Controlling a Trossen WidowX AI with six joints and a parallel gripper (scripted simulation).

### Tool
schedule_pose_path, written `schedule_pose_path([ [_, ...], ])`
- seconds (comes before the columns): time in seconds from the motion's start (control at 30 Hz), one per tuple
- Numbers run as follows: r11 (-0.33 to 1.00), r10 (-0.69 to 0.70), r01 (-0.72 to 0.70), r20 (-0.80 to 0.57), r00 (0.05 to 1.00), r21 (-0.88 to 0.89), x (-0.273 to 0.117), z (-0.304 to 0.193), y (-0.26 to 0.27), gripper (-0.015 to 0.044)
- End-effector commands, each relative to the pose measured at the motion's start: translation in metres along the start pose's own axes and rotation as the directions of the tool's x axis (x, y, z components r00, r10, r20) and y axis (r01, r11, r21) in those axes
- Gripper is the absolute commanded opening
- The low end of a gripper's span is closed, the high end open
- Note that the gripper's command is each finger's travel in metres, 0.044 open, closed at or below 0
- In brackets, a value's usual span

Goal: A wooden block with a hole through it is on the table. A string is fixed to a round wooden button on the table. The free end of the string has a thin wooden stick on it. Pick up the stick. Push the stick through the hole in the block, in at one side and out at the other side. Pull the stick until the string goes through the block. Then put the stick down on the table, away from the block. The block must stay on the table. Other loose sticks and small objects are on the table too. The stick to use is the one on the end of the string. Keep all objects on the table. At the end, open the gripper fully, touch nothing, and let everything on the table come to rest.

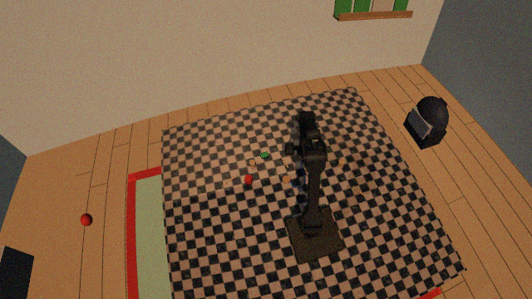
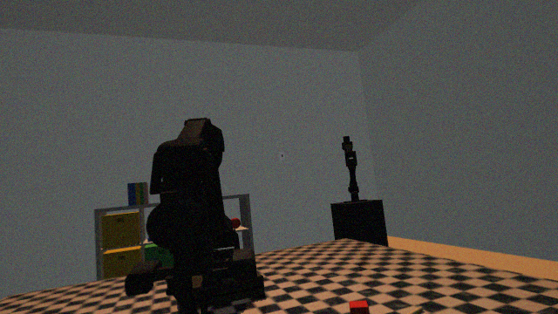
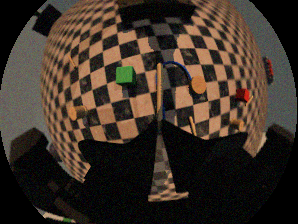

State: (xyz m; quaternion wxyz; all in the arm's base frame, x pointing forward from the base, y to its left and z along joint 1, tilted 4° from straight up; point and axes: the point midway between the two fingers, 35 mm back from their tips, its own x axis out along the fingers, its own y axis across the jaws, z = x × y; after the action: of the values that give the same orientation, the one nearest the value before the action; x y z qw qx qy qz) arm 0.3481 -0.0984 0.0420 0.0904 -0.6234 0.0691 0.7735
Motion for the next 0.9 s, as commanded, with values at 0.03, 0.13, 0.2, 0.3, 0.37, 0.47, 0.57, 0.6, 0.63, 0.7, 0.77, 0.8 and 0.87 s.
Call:
schedule_pose_path([
  [0.03, 1.0, 0.0, 0.0, -0.009, 1.0, -0.002, -0.002, -0.007, 0.001, 0.0],
  [0.13, 1.0, 0.0, 0.0, -0.016, 1.0, -0.001, -0.002, -0.01, 0.001, 0.0],
  [0.2, 1.0, 0.0, 0.0, -0.02, 1.0, -0.001, -0.003, -0.013, 0.002, 0.0],
  [0.3, 1.0, 0.0, 0.0, -0.026, 1.0, 0.0, -0.004, -0.016, 0.002, 0.0],
  [0.37, 1.0, 0.0, 0.0, -0.03, 1.0, 0.0, -0.004, -0.019, 0.002, 0.0],
  [0.47, 1.0, 0.0, 0.0, -0.037, 0.999, 0.001, -0.005, -0.022, 0.003, 0.0],
  [0.57, 1.0, 0.0, 0.0, -0.043, 0.999, 0.002, -0.006, -0.026, 0.003, 0.0],
  [0.6, 1.0, 0.0, 0.0, -0.045, 0.999, 0.002, -0.006, -0.027, 0.003, 0.0],
  [0.63, 1.0, 0.0, 0.0, -0.048, 0.999, 0.002, -0.006, -0.029, 0.003, 0.0],
  [0.7, 1.0, 0.001, 0.0, -0.052, 0.999, 0.002, -0.007, -0.031, 0.004, 0.0],
  [0.77, 1.0, 0.001, 0.0, -0.056, 0.998, 0.003, -0.007, -0.033, 0.004, 0.0],
  [0.8, 1.0, 0.001, 0.0, -0.058, 0.998, 0.003, -0.008, -0.035, 0.004, 0.0],
  [0.87, 1.0, 0.001, -0.001, -0.063, 0.998, 0.004, -0.008, -0.037, 0.004, 0.0],
])
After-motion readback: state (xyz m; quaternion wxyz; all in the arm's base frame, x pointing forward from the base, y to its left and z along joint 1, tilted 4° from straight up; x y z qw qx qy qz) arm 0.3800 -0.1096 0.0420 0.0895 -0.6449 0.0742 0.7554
